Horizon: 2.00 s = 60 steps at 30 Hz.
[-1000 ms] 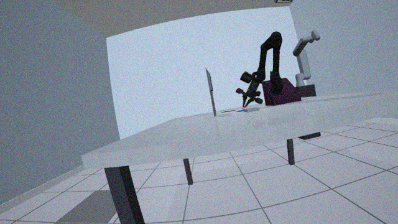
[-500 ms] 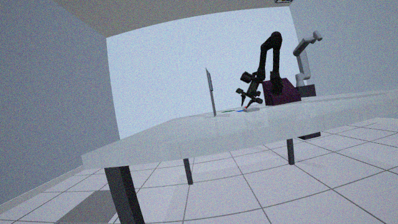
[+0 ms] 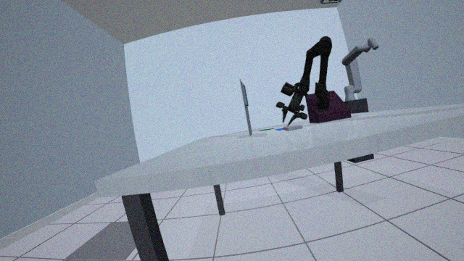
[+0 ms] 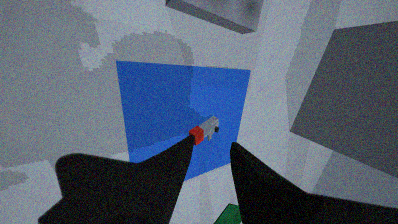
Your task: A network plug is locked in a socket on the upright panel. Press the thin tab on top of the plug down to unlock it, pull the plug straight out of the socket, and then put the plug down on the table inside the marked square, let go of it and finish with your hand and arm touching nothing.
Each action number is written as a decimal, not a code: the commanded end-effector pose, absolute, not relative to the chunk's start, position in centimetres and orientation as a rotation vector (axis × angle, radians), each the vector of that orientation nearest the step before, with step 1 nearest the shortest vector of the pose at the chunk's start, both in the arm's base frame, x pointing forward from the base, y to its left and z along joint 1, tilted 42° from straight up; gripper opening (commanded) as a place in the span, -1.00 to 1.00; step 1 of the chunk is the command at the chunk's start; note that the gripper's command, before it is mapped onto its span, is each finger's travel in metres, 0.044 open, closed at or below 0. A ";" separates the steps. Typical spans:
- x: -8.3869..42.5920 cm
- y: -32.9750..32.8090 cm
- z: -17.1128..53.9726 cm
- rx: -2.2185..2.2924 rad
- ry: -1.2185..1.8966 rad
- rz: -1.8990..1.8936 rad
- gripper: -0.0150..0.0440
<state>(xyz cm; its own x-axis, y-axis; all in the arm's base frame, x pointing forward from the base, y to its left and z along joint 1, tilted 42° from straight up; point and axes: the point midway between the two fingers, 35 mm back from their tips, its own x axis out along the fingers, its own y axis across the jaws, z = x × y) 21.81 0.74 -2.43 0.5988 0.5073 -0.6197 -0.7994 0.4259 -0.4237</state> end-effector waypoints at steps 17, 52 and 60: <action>21.0 -0.2 -1.4 -0.770 0.427 0.846 0.04; 20.8 -2.5 0.4 -0.773 0.439 0.849 0.04; 20.7 -3.1 1.0 -0.774 0.440 0.849 0.04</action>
<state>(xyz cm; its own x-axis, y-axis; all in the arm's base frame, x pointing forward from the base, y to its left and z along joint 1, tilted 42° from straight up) 20.48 -2.74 0.50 0.5887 0.5050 -0.6312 -0.8063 0.4227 -0.4138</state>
